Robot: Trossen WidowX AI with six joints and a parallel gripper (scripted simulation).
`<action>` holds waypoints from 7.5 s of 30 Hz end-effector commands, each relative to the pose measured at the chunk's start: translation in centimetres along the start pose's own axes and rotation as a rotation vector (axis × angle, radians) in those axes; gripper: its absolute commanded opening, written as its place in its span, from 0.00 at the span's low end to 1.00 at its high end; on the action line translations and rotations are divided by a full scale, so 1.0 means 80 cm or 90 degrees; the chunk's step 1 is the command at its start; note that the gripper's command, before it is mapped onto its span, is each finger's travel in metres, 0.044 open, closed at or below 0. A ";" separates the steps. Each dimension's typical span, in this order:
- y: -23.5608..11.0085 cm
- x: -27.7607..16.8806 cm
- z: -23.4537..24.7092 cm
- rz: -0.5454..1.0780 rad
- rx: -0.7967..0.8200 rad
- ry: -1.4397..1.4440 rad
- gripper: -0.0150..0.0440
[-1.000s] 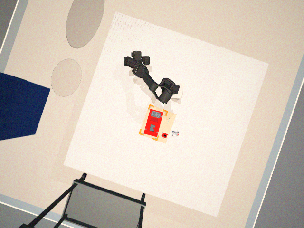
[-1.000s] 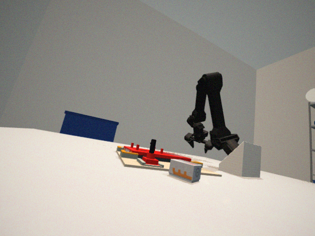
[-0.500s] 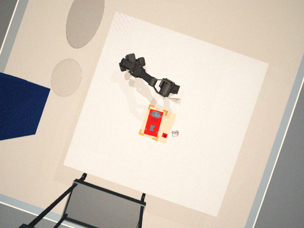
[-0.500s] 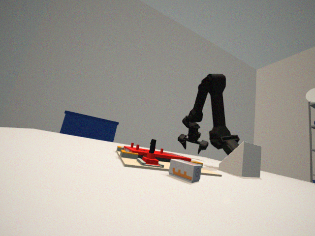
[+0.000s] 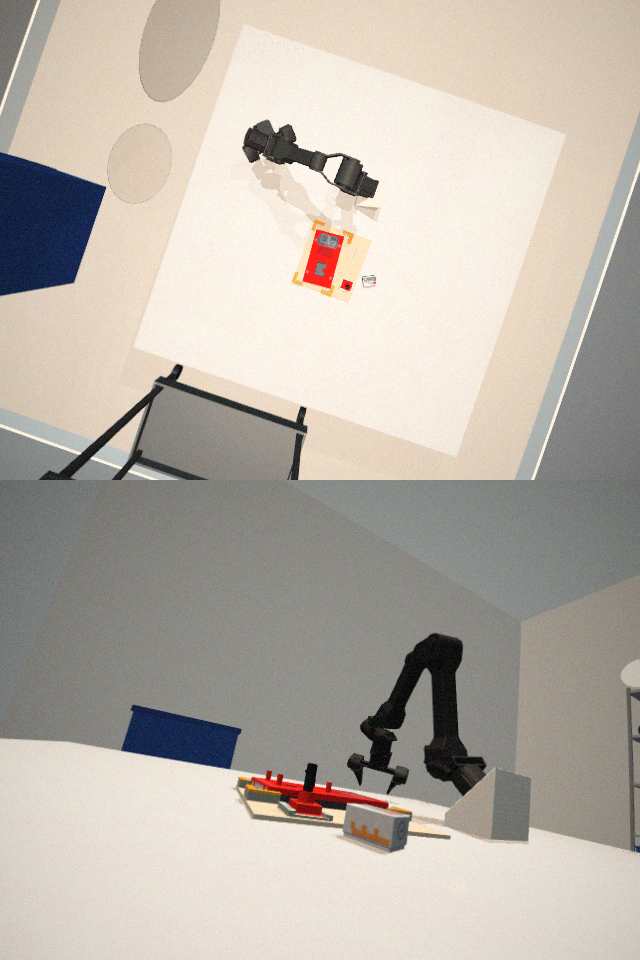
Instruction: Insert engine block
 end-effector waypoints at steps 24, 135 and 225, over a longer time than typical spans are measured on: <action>-0.005 -0.057 0.086 0.134 0.117 -0.195 1.00; -0.378 -0.496 0.067 0.461 0.794 -1.651 1.00; -0.441 -0.593 -0.176 -0.238 0.983 -2.542 0.78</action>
Point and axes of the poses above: the point midway between the two fingers, 35 mm back from their tips, its own y axis out along the fingers, its own z axis across the jaws, x = y × z, the point moved 5 cm from there along -y, back along the fingers, and after that the axes turned 8 degrees about y, right-handed, at the moved point
